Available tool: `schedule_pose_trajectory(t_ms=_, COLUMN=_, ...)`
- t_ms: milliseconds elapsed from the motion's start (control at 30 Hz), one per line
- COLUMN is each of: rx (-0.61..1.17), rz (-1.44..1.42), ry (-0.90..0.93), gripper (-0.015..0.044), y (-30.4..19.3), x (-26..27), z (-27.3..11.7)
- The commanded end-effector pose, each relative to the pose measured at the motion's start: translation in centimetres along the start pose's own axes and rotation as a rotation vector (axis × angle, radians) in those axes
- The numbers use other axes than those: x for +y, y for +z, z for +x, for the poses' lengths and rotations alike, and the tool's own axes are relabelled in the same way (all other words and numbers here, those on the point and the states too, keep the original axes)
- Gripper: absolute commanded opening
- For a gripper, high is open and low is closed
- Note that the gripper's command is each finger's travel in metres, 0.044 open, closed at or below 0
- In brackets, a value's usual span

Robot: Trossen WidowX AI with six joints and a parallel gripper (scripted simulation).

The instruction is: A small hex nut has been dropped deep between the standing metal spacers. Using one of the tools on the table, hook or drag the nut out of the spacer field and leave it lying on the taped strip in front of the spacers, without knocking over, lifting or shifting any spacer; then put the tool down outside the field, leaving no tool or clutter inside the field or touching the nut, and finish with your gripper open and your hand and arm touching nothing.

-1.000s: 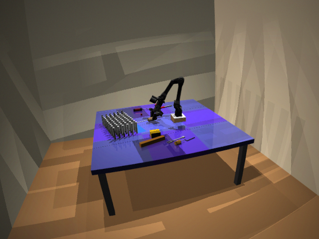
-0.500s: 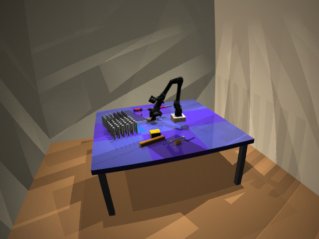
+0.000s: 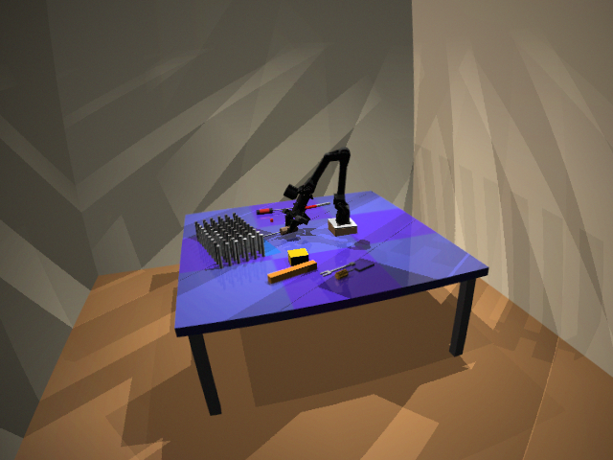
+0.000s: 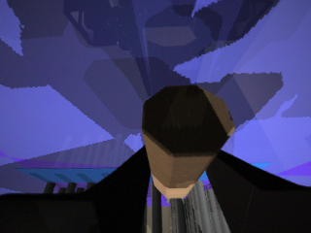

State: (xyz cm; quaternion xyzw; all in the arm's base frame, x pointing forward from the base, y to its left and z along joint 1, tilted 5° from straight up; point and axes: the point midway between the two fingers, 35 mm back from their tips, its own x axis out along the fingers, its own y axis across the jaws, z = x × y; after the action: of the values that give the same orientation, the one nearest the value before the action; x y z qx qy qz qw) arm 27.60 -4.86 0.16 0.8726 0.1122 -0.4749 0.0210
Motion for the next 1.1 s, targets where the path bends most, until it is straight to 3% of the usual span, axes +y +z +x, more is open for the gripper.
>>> schedule_pose_trajectory(t_ms=0, rx=0.014, rz=-0.003, ry=0.008, gripper=0.0000, y=-0.9, x=0.3, z=0.1)
schedule_pose_trajectory(t_ms=1067, rx=0.017, rz=-0.003, ry=0.007, gripper=0.0000, y=-3.1, x=0.3, z=1.4)
